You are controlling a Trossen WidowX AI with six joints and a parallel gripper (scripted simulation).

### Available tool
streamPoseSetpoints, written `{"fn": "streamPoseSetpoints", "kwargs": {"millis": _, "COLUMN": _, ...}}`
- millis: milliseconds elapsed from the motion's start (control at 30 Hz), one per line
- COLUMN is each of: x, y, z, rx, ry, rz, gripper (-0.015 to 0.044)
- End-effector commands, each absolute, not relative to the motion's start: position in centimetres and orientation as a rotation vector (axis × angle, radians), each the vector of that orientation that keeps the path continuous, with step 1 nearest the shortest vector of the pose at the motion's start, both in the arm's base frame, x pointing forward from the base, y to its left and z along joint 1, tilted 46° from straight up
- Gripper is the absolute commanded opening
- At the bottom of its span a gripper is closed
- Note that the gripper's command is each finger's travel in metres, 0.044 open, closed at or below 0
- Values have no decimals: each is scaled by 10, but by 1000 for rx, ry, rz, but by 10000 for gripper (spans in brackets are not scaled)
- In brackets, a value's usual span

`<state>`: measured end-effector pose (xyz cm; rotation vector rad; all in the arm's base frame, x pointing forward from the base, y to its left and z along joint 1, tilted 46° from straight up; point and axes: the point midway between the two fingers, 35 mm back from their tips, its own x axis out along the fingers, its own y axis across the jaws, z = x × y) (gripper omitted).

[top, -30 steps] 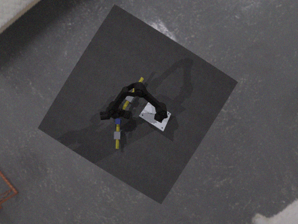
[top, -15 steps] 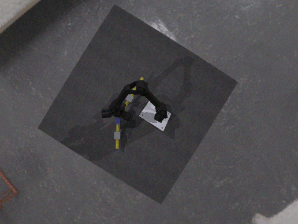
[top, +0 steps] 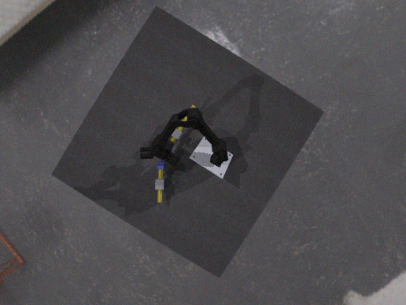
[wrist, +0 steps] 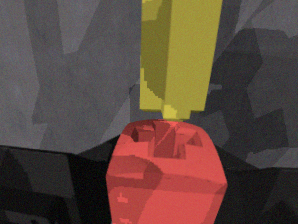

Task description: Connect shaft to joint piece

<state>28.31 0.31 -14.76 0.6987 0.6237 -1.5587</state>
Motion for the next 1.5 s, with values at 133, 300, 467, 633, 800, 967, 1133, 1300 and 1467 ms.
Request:
{"fn": "streamPoseSetpoints", "kwargs": {"millis": 133, "x": 283, "y": 3, "z": -148, "rx": 700, "ry": 623, "rz": -1559, "gripper": 0}}
{"fn": "streamPoseSetpoints", "kwargs": {"millis": 300, "x": 283, "y": 3, "z": -148, "rx": 700, "ry": 623, "rz": -1559, "gripper": 0}}
{"fn": "streamPoseSetpoints", "kwargs": {"millis": 467, "x": 283, "y": 3, "z": -148, "rx": 700, "ry": 623, "rz": -1559, "gripper": 105}}
{"fn": "streamPoseSetpoints", "kwargs": {"millis": 633, "x": 283, "y": 3, "z": -148, "rx": 700, "ry": 623, "rz": -1559, "gripper": 173}}
{"fn": "streamPoseSetpoints", "kwargs": {"millis": 800, "x": 283, "y": 3, "z": -148, "rx": 700, "ry": 623, "rz": -1559, "gripper": 304}}
{"fn": "streamPoseSetpoints", "kwargs": {"millis": 967, "x": 283, "y": 3, "z": -148, "rx": 700, "ry": 623, "rz": -1559, "gripper": 436}}
{"fn": "streamPoseSetpoints", "kwargs": {"millis": 1133, "x": 283, "y": 3, "z": -148, "rx": 700, "ry": 623, "rz": -1559, "gripper": 440}}
{"fn": "streamPoseSetpoints", "kwargs": {"millis": 1300, "x": 283, "y": 3, "z": -148, "rx": 700, "ry": 623, "rz": -1559, "gripper": 440}}
{"fn": "streamPoseSetpoints", "kwargs": {"millis": 1467, "x": 283, "y": 10, "z": -144, "rx": 632, "ry": 570, "rz": -1592, "gripper": 440}}
